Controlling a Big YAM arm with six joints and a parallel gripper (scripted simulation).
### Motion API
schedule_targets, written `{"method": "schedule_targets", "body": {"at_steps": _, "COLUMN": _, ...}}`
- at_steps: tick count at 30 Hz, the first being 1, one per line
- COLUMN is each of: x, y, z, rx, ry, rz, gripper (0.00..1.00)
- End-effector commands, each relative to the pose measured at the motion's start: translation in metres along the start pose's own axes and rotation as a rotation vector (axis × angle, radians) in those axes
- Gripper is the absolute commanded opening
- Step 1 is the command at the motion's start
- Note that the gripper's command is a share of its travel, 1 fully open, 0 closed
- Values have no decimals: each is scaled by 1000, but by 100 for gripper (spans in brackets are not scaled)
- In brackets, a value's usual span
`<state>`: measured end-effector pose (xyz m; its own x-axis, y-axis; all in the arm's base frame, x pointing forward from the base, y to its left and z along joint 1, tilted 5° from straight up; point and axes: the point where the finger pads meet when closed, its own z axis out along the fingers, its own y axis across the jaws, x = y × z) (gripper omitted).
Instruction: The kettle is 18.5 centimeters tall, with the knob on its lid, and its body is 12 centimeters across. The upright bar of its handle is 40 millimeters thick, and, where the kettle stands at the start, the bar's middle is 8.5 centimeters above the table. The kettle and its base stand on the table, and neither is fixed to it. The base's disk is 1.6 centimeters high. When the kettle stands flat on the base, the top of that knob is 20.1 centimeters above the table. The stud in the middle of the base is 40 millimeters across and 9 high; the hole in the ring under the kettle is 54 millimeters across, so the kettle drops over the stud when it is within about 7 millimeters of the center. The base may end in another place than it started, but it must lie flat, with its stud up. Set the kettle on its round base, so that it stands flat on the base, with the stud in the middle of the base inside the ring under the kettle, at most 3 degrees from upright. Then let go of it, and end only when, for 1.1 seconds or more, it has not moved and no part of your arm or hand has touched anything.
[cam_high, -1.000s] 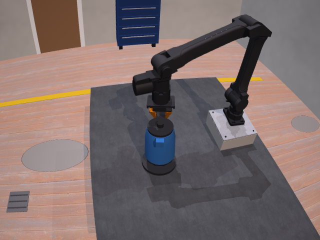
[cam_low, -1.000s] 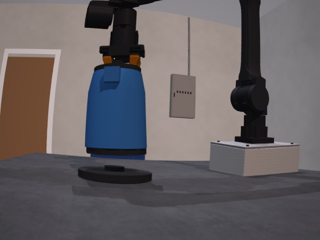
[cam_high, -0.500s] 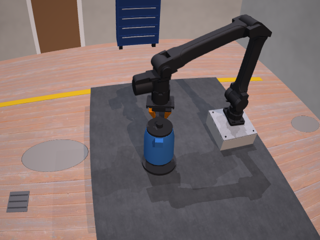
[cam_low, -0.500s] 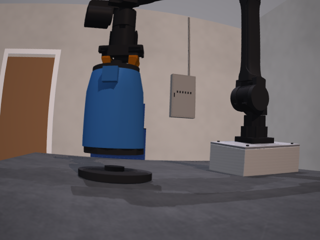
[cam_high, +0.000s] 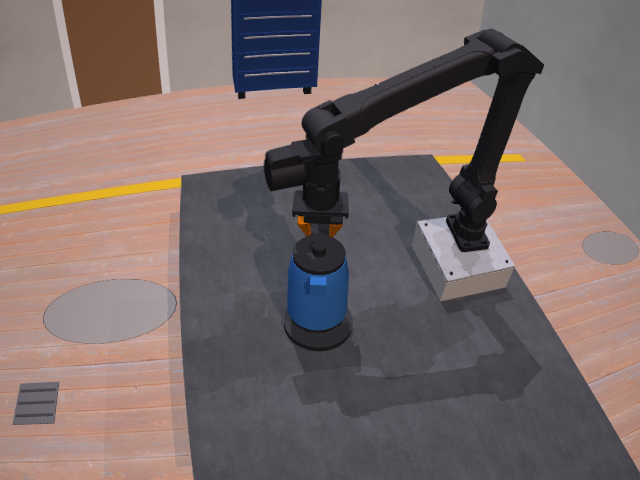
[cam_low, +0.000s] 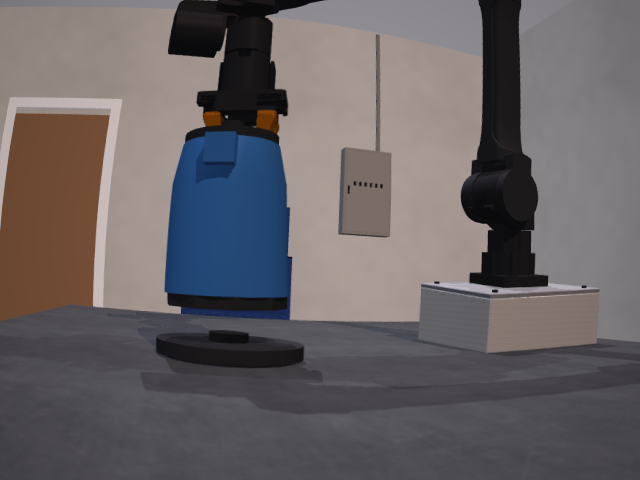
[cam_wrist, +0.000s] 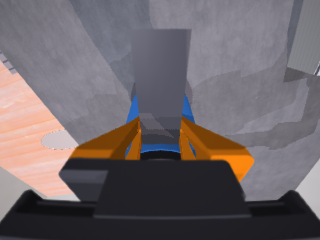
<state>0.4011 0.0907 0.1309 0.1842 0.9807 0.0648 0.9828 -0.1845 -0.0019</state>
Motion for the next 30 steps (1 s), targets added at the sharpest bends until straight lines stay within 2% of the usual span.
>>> {"method": "schedule_targets", "body": {"at_steps": 1, "x": 4, "y": 11, "z": -26, "rx": -64, "ry": 31, "rz": 16, "gripper": 0}}
{"method": "schedule_targets", "body": {"at_steps": 17, "x": 4, "y": 11, "z": -26, "rx": -64, "ry": 31, "rz": 16, "gripper": 0}}
{"method": "schedule_targets", "body": {"at_steps": 20, "x": 1, "y": 5, "z": -18, "rx": -50, "ry": 25, "rz": 18, "gripper": 0}}
{"method": "schedule_targets", "body": {"at_steps": 28, "x": 3, "y": 12, "z": -26, "rx": -85, "ry": 39, "rz": 15, "gripper": 0}}
{"method": "schedule_targets", "body": {"at_steps": 30, "x": -2, "y": 2, "z": -15, "rx": -59, "ry": 29, "rz": 17, "gripper": 0}}
